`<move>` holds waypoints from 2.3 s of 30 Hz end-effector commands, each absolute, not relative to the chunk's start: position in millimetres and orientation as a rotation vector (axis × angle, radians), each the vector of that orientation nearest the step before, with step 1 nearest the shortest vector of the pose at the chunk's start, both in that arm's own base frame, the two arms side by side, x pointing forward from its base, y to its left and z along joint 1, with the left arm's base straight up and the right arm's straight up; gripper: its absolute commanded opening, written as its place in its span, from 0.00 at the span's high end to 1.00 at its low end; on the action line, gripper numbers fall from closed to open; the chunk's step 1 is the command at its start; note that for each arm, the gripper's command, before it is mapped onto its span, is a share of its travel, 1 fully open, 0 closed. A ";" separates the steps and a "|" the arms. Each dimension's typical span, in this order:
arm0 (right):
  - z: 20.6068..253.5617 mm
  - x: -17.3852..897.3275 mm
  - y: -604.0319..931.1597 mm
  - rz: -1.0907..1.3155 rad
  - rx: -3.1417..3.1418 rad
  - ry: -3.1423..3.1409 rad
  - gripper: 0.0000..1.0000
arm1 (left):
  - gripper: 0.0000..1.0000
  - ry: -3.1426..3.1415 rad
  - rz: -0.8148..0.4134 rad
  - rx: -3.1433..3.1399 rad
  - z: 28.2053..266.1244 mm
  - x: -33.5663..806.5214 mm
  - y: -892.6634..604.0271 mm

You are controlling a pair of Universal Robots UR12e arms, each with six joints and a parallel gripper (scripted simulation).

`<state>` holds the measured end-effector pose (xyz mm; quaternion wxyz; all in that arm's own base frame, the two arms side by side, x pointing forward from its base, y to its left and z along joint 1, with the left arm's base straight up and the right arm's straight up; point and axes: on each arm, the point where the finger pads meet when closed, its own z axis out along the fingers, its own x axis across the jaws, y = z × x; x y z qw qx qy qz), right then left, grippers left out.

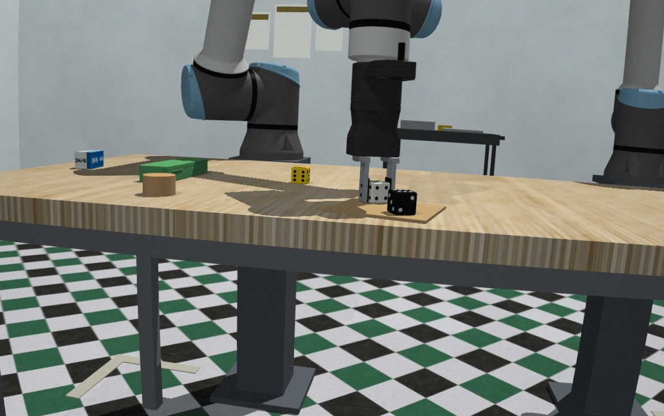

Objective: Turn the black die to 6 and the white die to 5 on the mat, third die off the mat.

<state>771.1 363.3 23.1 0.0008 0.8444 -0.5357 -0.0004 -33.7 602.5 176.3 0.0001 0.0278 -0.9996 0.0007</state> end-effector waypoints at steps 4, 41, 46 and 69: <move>24.2 771.7 363.7 0.000 2.653 -1.683 0.43 | 0.00 -3.140 0.000 0.087 177.0 -33.6 603.1; 25.8 771.7 363.7 0.000 2.653 -1.683 0.13 | 0.00 -3.140 0.000 0.087 177.0 -33.6 603.1; 31.6 771.7 363.7 0.000 2.653 -1.683 0.13 | 0.00 -3.140 0.000 0.087 177.0 -33.6 603.1; 113.9 771.7 363.7 0.000 2.653 -1.683 0.13 | 0.00 -3.140 0.000 0.087 177.0 -33.6 603.1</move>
